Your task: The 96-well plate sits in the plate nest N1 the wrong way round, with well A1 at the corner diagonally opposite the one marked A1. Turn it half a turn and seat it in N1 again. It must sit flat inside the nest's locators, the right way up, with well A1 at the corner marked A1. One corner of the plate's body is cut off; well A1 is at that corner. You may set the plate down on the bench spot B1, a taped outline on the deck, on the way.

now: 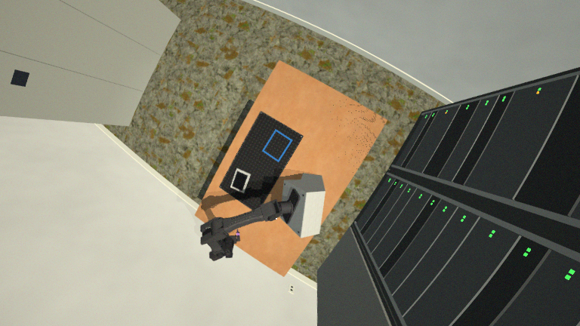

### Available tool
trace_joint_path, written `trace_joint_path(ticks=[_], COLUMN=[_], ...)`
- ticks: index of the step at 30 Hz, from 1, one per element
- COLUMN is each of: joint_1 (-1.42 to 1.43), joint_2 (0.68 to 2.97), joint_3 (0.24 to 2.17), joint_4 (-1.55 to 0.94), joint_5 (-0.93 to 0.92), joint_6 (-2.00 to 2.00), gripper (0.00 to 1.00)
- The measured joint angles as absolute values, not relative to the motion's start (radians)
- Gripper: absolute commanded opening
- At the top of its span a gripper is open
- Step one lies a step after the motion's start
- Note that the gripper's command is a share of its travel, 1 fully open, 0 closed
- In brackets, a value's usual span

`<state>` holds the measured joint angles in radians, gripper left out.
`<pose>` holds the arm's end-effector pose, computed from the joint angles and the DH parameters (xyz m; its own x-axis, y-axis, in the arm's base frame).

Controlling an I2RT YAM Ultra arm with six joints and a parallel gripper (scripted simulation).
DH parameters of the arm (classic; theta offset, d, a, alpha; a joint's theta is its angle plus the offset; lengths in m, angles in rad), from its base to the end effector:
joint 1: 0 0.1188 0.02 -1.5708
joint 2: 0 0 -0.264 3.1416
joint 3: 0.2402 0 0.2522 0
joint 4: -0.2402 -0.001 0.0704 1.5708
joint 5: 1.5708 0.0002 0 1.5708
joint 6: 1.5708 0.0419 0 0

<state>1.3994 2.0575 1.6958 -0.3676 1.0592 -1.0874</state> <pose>0.1137 0.4486 0.2608 0.2761 -0.9464 0.1679 -0.2733 -0.2448 -0.9303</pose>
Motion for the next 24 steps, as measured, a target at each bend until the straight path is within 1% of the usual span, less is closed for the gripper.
trace_joint_path(ticks=[13,24], joint_1=[1.256,1.124], joint_2=[2.002,1.943], joint_3=[1.661,1.577], joint_4=[-0.4,-0.353], joint_5=[0.908,0.78], joint_6=[-1.085,-1.129], gripper=[1.0,1.0])
